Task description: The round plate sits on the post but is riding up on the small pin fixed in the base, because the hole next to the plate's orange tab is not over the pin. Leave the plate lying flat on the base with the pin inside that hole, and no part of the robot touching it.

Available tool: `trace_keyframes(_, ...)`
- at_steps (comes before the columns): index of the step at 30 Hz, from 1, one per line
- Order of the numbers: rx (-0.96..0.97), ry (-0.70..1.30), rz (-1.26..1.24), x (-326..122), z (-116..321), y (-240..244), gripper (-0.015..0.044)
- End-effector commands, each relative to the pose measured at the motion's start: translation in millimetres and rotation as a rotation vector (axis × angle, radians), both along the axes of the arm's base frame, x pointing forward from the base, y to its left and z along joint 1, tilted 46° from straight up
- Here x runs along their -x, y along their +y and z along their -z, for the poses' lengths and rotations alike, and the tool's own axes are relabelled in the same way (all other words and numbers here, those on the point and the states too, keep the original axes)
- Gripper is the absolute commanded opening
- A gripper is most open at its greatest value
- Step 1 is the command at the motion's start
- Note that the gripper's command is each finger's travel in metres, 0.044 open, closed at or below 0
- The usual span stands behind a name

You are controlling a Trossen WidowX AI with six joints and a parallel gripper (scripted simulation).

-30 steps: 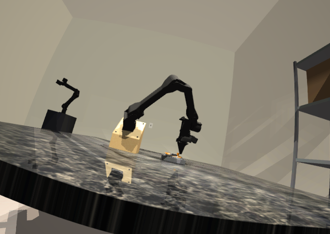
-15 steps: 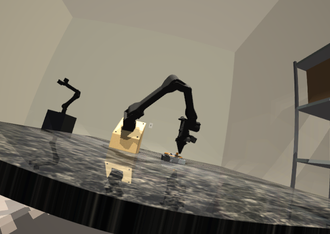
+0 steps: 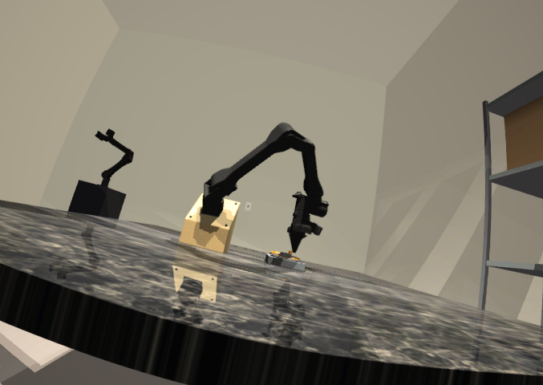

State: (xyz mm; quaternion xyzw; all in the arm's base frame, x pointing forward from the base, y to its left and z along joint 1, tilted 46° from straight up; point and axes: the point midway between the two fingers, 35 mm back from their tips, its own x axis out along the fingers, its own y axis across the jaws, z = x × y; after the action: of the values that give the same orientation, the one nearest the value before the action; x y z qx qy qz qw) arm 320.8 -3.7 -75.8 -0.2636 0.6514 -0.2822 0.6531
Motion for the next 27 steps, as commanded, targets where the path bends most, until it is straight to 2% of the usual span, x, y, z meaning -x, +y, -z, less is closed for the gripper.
trace_keyframes(1, -0.001, 0.015, 0.008, 6.6, 4.3, -0.5, 0.0000)
trace_keyframes(27, -0.001, 0.015, 0.008, 11.5, 6.2, 2.9, 0.0000)
